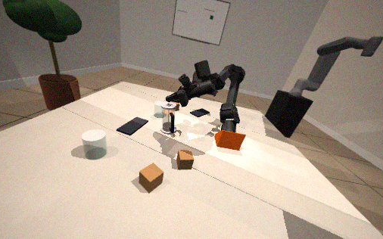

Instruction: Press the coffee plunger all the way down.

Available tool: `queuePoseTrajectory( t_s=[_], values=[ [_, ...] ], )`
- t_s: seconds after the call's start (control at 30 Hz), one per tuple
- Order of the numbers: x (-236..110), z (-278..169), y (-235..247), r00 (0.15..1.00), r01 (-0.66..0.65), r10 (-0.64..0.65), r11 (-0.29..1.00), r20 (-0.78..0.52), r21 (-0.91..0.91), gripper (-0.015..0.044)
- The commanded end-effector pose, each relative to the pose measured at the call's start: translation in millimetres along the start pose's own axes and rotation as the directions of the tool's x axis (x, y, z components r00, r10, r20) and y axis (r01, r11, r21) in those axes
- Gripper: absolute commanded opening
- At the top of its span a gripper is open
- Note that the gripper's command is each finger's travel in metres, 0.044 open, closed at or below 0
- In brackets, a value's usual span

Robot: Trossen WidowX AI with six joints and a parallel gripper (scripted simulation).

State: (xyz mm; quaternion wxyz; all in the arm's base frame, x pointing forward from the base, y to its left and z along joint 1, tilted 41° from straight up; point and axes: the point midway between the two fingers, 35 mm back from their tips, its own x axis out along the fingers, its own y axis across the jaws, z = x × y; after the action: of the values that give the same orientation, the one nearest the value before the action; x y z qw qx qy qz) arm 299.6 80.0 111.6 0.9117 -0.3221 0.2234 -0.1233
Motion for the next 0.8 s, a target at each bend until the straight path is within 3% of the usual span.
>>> queuePoseTrajectory(
  t_s=[0.0, 0.3, 0.53, 0.77],
  values=[
    [0, 0, 0, 1.000, 0.000, 0.000, 1.000, 0.000, 0.000, 0.0195],
    [0, 0, 0, 1.000, 0.000, 0.000, 1.000, 0.000, 0.000, 0.0431],
    [-9, 13, 2, 1.000, -0.004, 0.004, 1.000, -0.010, -0.001, 0.0440],
    [-52, 60, -6, 1.000, 0.000, 0.000, 1.000, -0.015, -0.013, 0.0440]
  ],
)
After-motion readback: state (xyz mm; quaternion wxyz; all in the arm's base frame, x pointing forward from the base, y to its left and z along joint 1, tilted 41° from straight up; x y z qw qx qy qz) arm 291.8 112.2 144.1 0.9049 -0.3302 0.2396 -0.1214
